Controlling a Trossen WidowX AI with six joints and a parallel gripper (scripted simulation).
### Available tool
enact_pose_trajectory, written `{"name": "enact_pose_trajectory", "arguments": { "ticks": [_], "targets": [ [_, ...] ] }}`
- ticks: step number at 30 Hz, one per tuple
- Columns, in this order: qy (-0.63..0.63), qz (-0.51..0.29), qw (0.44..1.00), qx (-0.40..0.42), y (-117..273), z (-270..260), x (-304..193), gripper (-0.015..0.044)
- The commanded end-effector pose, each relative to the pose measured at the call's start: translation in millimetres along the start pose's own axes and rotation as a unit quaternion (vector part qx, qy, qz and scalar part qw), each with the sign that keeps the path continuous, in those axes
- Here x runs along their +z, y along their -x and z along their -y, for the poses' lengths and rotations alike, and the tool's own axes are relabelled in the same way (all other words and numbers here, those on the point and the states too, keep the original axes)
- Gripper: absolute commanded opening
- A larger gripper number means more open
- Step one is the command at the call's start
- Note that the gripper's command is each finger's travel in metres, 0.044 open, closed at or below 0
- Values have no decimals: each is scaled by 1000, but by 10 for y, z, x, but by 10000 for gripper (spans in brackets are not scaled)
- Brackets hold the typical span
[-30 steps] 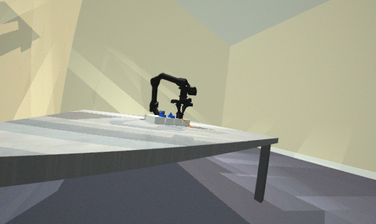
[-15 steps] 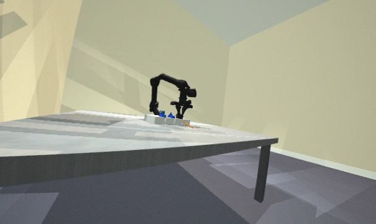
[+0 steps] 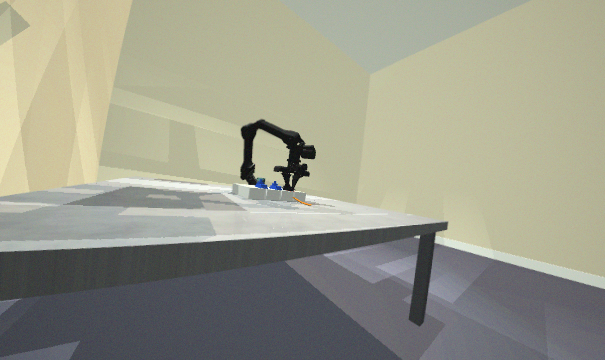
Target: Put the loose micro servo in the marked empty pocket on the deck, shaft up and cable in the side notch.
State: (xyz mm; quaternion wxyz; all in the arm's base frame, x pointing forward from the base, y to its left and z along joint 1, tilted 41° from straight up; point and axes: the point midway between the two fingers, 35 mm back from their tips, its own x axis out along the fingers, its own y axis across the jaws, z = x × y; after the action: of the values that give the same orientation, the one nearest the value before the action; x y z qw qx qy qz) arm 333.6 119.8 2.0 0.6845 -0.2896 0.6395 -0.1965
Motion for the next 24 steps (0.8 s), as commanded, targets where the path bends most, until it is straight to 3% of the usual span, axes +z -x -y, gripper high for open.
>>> {"name": "enact_pose_trajectory", "arguments": {
  "ticks": [1,6,13,24],
  "targets": [
    [4,2,1000,-2,-40,-2,0,0],
    [4,2,1000,-2,-75,-1,0,0],
    [4,2,1000,-2,-53,-2,-3,184],
    [4,1,1000,-1,298,1,-10,187]
  ]
}}
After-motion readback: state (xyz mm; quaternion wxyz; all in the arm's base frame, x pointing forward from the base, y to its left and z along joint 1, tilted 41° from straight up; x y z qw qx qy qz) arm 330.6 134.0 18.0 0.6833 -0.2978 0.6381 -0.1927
